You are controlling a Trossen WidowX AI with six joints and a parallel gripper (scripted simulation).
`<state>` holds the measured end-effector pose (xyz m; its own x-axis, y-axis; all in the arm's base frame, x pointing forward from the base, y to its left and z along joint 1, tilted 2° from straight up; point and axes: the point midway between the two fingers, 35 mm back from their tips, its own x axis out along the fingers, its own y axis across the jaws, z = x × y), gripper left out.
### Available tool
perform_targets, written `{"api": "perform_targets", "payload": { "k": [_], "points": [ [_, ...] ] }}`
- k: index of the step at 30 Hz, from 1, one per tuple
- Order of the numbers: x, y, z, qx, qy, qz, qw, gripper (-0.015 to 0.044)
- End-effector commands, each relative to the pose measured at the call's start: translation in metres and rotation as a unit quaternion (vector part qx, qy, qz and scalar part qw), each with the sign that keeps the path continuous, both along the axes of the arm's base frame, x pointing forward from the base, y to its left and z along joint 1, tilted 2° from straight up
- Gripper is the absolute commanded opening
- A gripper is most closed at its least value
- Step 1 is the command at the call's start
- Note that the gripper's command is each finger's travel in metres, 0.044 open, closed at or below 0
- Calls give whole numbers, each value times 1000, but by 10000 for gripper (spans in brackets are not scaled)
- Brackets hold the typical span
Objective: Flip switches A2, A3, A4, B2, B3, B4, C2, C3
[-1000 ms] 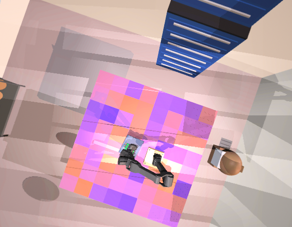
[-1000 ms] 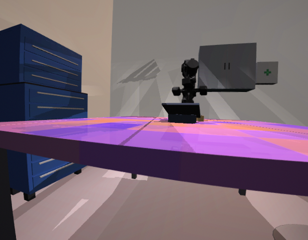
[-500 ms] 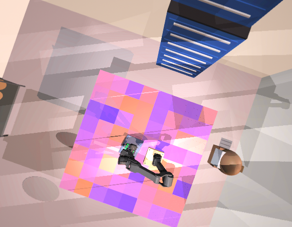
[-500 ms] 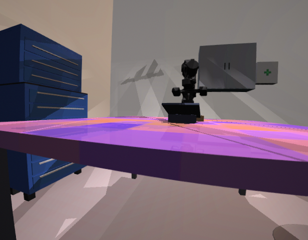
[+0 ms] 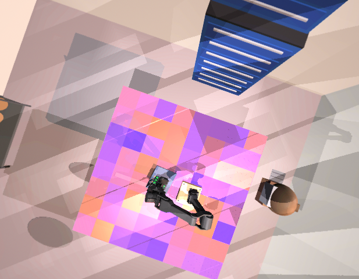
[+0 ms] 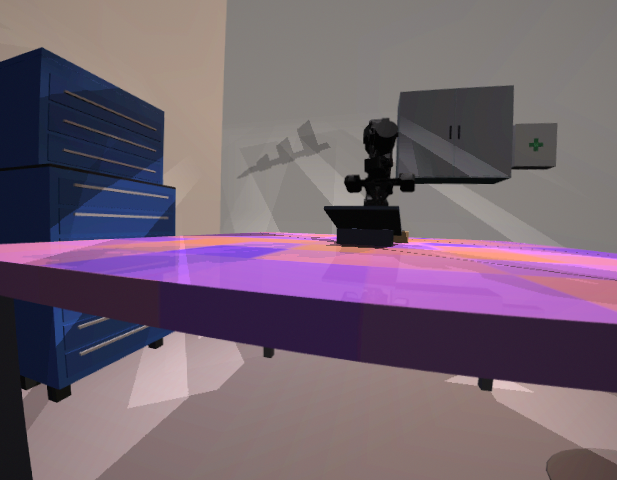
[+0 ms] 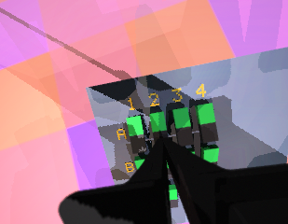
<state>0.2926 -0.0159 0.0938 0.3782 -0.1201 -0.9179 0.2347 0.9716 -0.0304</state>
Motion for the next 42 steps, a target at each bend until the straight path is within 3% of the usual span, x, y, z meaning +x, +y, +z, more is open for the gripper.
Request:
{"api": "perform_targets", "payload": {
  "k": [1,42],
  "points": [
    [0,1,-1,2,1,3,1000,0],
    [2,0,-6,2,1,3,1000,0]
  ]
}}
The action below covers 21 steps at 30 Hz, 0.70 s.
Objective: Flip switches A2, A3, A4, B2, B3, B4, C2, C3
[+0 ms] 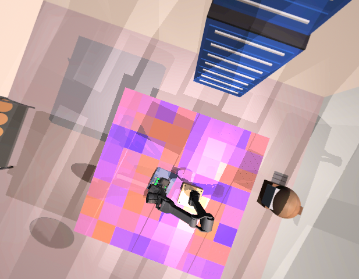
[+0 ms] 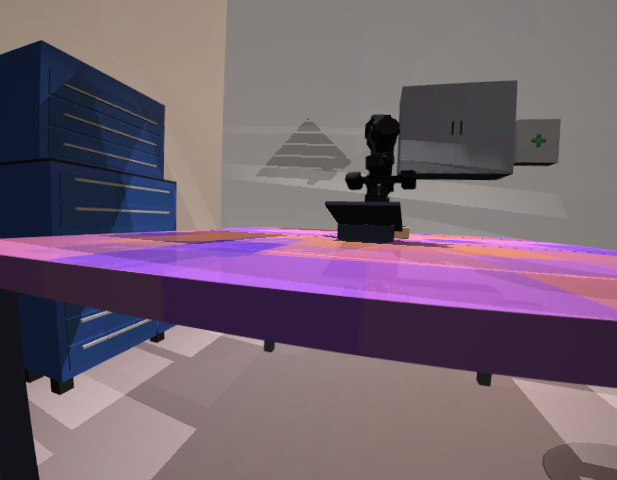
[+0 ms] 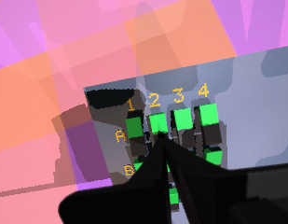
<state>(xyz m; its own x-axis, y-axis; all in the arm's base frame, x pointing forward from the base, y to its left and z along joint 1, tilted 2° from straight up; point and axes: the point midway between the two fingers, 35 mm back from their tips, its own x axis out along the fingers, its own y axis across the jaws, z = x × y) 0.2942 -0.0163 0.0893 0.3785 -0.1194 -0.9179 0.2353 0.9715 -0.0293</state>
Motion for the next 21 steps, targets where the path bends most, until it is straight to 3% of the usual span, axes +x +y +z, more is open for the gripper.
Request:
{"api": "perform_targets", "payload": {
  "k": [1,8,14,21],
  "points": [
    [0,1,-2,1,1,3,1000,0],
    [1,0,-3,1,1,3,1000,0],
    [-20,7,56,4,14,3,1000,0],
    [-22,6,59,5,15,3,1000,0]
  ]
}}
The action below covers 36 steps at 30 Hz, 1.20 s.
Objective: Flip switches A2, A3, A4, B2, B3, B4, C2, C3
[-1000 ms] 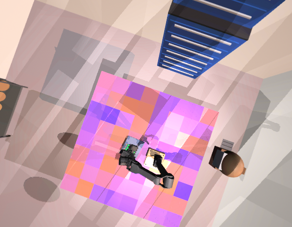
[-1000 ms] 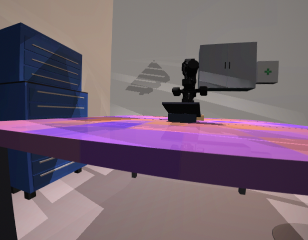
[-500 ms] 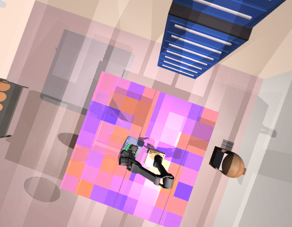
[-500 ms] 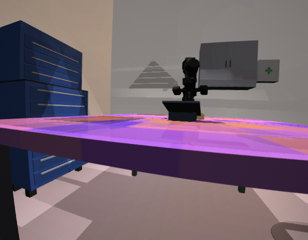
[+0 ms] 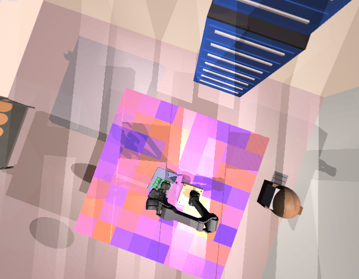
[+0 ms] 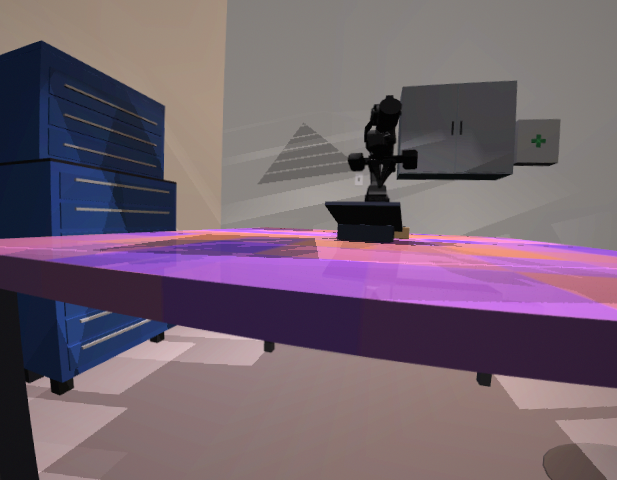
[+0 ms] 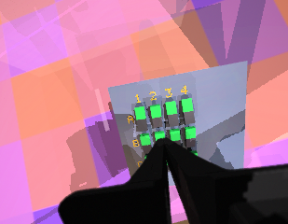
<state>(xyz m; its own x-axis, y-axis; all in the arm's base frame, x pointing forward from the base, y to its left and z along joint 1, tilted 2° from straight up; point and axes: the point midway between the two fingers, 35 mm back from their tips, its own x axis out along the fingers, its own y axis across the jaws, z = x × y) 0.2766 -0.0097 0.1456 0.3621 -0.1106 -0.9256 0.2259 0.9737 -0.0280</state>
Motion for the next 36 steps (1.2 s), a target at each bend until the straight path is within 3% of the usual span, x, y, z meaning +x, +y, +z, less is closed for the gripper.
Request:
{"api": "perform_targets", "payload": {
  "k": [1,7,12,36],
  "points": [
    [-5,-6,3,1,6,-2,1000,0],
    [-8,-21,1,0,5,-2,1000,0],
    [2,-24,-30,-3,-8,-1,1000,0],
    [8,-26,-45,-3,-8,-1,1000,0]
  ]
}}
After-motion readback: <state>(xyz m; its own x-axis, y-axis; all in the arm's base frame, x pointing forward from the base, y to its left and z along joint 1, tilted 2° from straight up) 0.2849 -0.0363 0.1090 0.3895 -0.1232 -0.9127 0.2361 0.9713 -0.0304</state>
